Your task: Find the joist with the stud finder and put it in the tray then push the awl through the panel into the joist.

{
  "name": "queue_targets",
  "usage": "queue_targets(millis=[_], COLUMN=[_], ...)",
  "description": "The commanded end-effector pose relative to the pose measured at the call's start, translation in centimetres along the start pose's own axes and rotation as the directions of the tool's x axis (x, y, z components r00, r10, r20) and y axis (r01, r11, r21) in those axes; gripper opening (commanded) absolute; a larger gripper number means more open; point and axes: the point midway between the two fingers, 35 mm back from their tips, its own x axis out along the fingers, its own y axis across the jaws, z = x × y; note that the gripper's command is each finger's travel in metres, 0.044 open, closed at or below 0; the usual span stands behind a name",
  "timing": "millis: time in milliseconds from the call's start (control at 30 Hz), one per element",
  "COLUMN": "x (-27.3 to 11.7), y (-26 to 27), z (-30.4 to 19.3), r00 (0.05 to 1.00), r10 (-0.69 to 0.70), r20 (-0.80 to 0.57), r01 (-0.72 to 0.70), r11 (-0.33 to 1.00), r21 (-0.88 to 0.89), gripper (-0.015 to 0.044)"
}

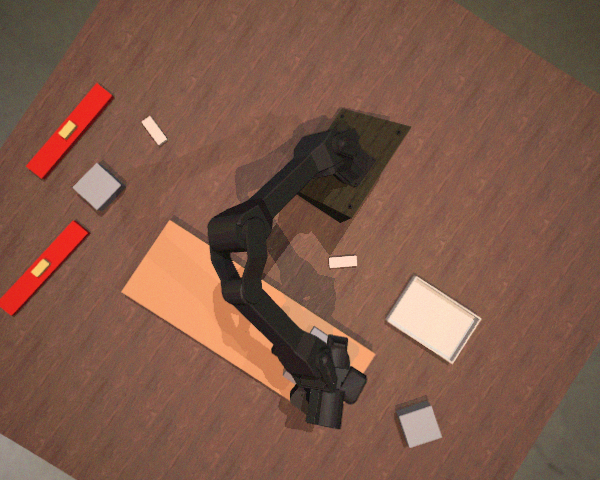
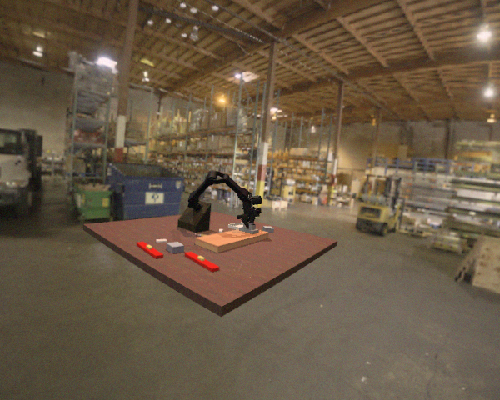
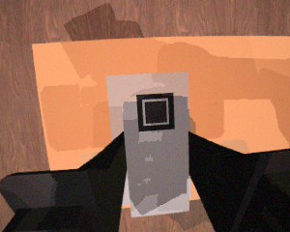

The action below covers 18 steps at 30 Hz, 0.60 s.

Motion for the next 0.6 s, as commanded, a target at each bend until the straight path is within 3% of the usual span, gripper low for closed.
queue_targets(millis=[0,300,567], x=[0.0,-0.1,-0.2], y=[1.6,4.6,4.3], z=[-0.1,-0.1,0.0], r00=[1.0,1.0,1.0], r10=[0.006,0.008,0.006], r20=[-0.002,-0.001,0.002], r01=[-0.006,-0.008,-0.006], r11=[1.0,1.0,1.0], r21=[-0.002,0.0,-0.001], gripper=[0.0,0.0,0.0])
